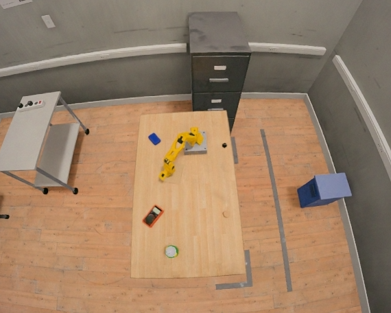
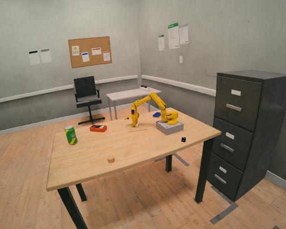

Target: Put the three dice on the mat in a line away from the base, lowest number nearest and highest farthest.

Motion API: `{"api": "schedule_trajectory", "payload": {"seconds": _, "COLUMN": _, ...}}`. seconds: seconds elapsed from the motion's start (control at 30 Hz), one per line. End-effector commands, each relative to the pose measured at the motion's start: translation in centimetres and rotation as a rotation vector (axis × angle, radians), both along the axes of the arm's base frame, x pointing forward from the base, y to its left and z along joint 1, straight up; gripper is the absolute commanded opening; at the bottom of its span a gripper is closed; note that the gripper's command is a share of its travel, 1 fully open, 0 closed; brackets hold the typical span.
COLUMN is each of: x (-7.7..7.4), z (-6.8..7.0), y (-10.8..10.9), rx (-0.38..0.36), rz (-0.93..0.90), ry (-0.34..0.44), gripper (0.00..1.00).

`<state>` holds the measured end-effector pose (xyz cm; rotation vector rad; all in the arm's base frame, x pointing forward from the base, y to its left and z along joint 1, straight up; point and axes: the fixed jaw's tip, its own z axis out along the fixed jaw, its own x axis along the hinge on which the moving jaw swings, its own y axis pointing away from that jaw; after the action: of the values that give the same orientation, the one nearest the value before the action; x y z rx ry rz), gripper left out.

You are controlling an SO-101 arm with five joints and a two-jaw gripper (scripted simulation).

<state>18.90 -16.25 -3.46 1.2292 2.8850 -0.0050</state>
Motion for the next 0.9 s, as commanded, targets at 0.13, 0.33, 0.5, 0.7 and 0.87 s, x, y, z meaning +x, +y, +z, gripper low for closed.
{"api": "schedule_trajectory", "payload": {"seconds": 0.13, "x": -0.53, "z": -0.57, "y": 0.22, "rx": 0.018, "rz": 0.001, "ry": 0.018, "gripper": 0.13}}
{"api": "schedule_trajectory", "payload": {"seconds": 0.33, "x": -0.53, "z": -0.57, "y": 0.22, "rx": 0.018, "rz": 0.001, "ry": 0.018, "gripper": 0.14}}
{"api": "schedule_trajectory", "payload": {"seconds": 0.5, "x": -0.53, "z": -0.57, "y": 0.22, "rx": 0.018, "rz": 0.001, "ry": 0.018, "gripper": 0.15}}
{"api": "schedule_trajectory", "payload": {"seconds": 0.7, "x": -0.53, "z": -0.57, "y": 0.22, "rx": 0.018, "rz": 0.001, "ry": 0.018, "gripper": 0.2}}
{"api": "schedule_trajectory", "payload": {"seconds": 0.87, "x": -0.53, "z": -0.57, "y": 0.22, "rx": 0.018, "rz": 0.001, "ry": 0.018, "gripper": 0.23}}
